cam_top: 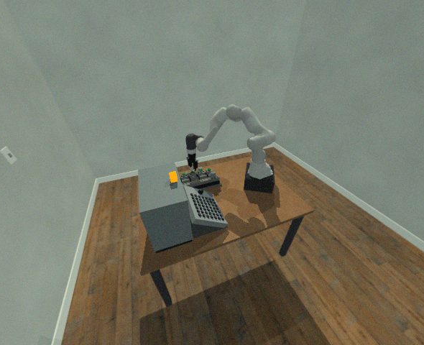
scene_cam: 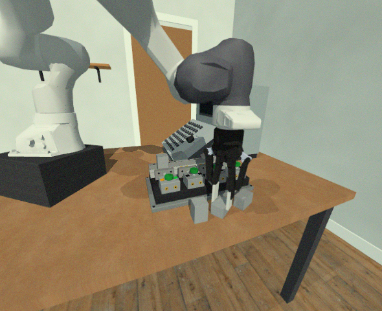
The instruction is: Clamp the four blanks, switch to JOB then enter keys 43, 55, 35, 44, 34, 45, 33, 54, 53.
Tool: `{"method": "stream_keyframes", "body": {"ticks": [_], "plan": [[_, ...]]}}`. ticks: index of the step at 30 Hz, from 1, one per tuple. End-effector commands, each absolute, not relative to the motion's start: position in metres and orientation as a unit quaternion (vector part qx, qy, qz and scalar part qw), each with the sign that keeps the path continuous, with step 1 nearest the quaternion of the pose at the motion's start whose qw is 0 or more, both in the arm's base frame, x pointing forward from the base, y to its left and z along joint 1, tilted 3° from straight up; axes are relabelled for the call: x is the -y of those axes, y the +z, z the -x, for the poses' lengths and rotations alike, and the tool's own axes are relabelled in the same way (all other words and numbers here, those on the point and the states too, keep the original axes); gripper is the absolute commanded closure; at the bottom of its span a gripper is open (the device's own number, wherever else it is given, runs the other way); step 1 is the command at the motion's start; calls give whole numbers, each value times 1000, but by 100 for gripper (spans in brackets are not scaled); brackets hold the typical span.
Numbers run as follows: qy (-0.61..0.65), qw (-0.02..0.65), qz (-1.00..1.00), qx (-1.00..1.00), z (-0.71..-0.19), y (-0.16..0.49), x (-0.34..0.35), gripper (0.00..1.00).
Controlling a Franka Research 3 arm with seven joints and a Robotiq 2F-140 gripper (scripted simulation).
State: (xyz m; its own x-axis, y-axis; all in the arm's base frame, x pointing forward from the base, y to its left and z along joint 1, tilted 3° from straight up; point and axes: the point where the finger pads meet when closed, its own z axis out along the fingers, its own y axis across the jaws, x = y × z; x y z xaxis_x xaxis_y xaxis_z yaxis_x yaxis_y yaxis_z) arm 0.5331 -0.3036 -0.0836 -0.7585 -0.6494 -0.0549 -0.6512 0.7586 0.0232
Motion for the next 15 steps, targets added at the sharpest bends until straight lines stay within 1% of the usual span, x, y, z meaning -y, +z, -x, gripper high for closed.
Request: {"method": "stream_keyframes", "body": {"ticks": [1, 15], "plan": [[20, 22, 344, -939, -533, -84, 304, 100], [20, 22, 344, -939, -532, -47, 305, 100]]}}
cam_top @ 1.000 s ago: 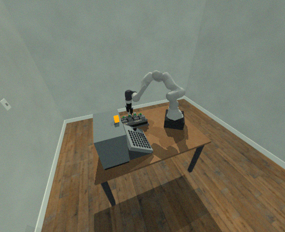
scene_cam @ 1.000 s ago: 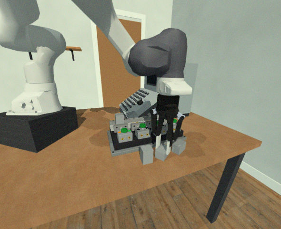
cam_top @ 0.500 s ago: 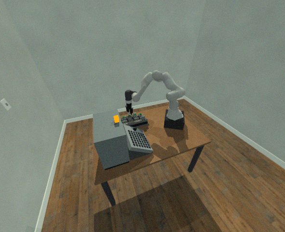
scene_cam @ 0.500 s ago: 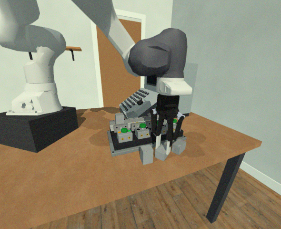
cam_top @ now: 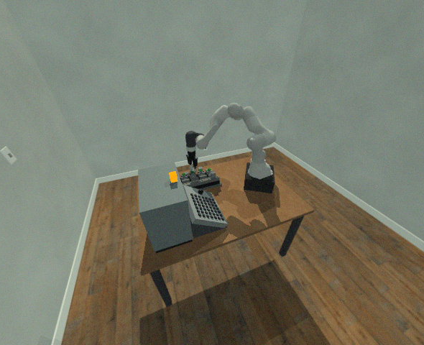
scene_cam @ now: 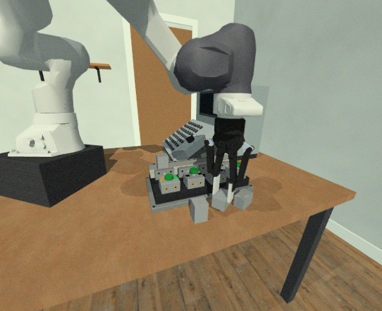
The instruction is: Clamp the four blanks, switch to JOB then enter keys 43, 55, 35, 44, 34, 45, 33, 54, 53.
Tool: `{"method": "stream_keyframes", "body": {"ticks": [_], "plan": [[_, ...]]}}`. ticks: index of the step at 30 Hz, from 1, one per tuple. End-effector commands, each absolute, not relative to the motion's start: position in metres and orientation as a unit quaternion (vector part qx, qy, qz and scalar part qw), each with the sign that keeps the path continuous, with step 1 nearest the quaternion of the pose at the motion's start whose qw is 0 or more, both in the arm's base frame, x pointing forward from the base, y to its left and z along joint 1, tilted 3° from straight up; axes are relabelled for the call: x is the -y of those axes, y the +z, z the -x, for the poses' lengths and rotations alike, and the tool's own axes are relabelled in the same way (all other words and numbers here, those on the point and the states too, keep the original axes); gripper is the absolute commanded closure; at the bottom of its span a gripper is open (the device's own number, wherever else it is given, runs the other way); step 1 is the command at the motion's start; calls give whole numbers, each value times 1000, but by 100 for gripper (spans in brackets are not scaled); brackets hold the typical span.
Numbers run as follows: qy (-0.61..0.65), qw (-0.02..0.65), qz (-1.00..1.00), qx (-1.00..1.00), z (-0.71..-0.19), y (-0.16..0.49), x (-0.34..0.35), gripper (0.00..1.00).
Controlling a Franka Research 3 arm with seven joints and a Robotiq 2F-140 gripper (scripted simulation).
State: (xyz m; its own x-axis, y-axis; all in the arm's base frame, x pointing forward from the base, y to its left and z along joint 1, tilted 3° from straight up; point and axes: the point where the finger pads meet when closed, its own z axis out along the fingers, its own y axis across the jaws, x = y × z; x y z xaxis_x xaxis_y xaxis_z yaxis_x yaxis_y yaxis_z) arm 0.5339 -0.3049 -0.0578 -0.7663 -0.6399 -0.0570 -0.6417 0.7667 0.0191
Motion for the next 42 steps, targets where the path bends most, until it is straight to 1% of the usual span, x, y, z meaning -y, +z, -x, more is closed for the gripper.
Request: {"method": "stream_keyframes", "body": {"ticks": [1, 13, 15, 22, 36, 42], "plan": [[20, 22, 344, -939, -532, -42, 306, 100], [20, 22, 344, -939, -530, 37, 310, 100], [20, 22, 344, -939, -530, 37, 310, 100], [20, 22, 344, -939, -529, 70, 312, 100], [20, 22, 341, -940, -528, 82, 311, 100], [12, 16, 292, -956, -521, 91, 286, 100]]}}
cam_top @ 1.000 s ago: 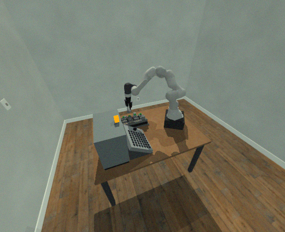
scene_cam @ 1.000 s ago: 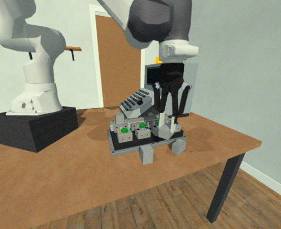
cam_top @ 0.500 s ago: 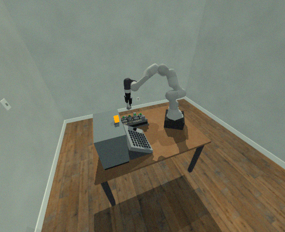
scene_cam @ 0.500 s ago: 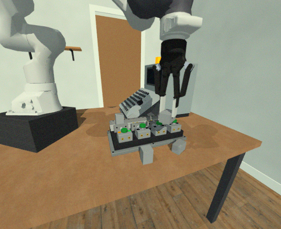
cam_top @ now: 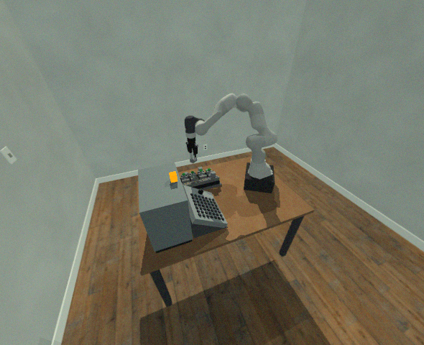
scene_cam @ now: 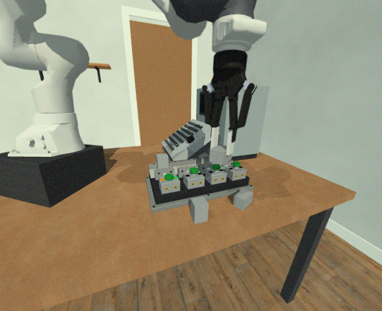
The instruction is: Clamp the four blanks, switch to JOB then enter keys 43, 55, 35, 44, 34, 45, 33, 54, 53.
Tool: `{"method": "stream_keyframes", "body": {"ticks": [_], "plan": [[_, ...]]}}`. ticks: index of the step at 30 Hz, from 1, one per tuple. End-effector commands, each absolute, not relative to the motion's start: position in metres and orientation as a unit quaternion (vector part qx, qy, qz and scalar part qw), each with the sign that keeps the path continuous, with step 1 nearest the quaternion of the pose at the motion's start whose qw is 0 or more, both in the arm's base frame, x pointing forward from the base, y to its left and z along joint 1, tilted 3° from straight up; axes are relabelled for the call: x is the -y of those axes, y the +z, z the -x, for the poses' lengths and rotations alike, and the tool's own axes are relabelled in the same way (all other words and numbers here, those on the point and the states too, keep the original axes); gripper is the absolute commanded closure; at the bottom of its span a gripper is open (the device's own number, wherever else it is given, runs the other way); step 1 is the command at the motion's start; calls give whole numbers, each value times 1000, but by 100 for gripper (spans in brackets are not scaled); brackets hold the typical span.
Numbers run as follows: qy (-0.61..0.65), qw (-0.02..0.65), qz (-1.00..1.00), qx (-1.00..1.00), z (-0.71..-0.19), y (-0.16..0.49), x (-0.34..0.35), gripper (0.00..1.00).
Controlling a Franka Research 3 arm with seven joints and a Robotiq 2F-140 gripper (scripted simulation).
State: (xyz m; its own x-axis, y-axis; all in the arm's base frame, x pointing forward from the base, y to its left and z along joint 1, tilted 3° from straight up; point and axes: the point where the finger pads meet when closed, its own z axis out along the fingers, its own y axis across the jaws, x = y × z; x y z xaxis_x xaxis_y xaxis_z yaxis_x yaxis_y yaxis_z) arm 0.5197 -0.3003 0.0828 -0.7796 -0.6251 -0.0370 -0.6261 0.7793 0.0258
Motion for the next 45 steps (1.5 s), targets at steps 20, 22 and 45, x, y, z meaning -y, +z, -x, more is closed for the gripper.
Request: {"method": "stream_keyframes", "body": {"ticks": [20, 22, 45], "plan": [[25, 15, 56, -998, -456, 89, 120, 100], [26, 15, 54, -998, -455, 89, 118, 100], [26, 15, 54, -998, -455, 89, 118, 100]]}}
